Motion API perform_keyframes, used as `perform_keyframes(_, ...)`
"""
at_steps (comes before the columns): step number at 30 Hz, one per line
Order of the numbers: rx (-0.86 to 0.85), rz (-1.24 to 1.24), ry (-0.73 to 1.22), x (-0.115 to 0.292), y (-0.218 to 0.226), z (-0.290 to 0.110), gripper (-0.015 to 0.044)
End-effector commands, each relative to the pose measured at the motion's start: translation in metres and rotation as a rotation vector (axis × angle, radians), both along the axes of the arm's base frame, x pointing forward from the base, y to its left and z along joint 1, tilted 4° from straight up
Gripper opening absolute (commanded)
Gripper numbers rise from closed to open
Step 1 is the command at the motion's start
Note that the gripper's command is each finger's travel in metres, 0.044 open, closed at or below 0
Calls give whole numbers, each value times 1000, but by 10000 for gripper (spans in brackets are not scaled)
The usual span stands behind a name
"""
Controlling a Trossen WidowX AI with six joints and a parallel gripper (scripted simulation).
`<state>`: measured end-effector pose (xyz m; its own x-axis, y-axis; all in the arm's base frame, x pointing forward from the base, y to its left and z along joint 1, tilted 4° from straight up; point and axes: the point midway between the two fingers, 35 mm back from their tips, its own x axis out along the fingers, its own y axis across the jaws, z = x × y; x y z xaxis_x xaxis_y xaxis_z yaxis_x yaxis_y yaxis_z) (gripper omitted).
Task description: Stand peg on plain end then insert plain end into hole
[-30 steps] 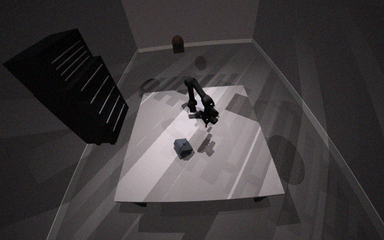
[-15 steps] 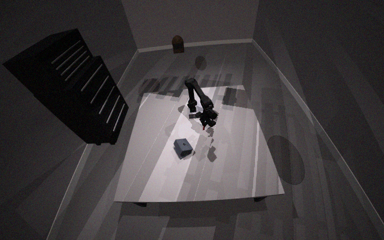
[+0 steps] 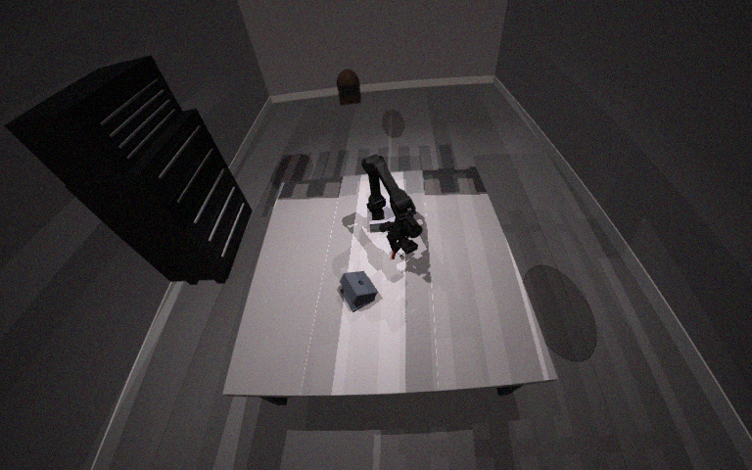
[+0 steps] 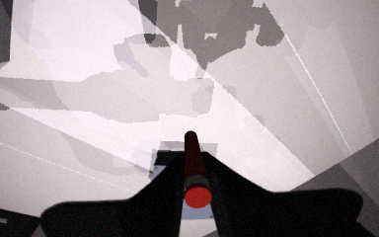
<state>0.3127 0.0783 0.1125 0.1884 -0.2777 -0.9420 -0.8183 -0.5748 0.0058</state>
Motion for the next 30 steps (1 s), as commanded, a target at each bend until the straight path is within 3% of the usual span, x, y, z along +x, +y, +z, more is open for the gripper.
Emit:
perform_keyframes(1,-20,-43,-26,10,-8,4,0)
perform_keyframes(30,-143,-284,-181,54,-63,30,0)
